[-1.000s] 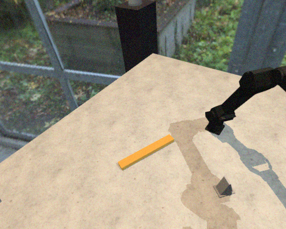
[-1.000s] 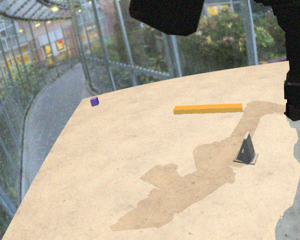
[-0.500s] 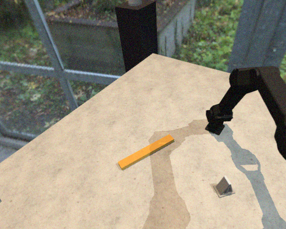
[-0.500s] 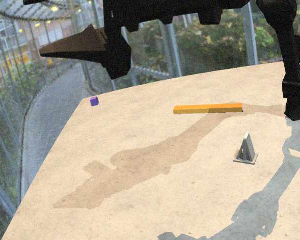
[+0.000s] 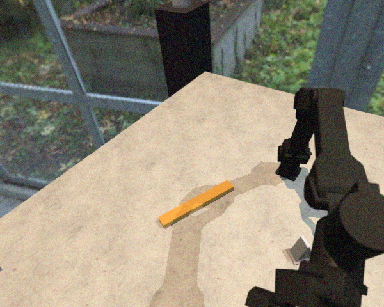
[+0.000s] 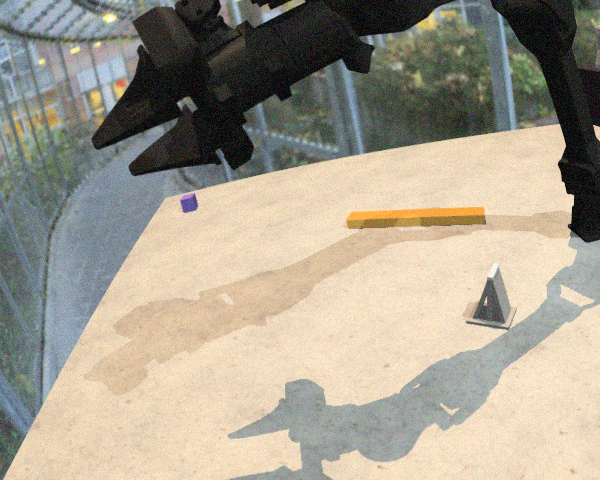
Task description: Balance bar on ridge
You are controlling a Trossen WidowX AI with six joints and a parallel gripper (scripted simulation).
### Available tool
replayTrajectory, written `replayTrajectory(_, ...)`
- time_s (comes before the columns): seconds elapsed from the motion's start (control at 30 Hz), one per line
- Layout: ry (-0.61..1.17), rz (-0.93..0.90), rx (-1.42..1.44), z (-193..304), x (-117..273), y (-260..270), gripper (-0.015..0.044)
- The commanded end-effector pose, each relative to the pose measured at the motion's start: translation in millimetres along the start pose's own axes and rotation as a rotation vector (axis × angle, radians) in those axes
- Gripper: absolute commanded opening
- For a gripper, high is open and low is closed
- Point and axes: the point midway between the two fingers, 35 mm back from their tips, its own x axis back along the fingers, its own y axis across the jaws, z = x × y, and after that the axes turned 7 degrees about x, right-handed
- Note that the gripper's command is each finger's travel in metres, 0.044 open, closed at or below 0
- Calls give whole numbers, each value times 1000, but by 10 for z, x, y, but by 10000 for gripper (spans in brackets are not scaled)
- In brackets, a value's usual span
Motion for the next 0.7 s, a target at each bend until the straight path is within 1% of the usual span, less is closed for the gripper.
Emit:
replayTrajectory(0.0,43,75,46,-23,-1,-363,315)
replayTrajectory(0.33,172,262,144,-39,72,-1292,315)
replayTrajectory(0.67,337,424,214,9,325,-2168,315)
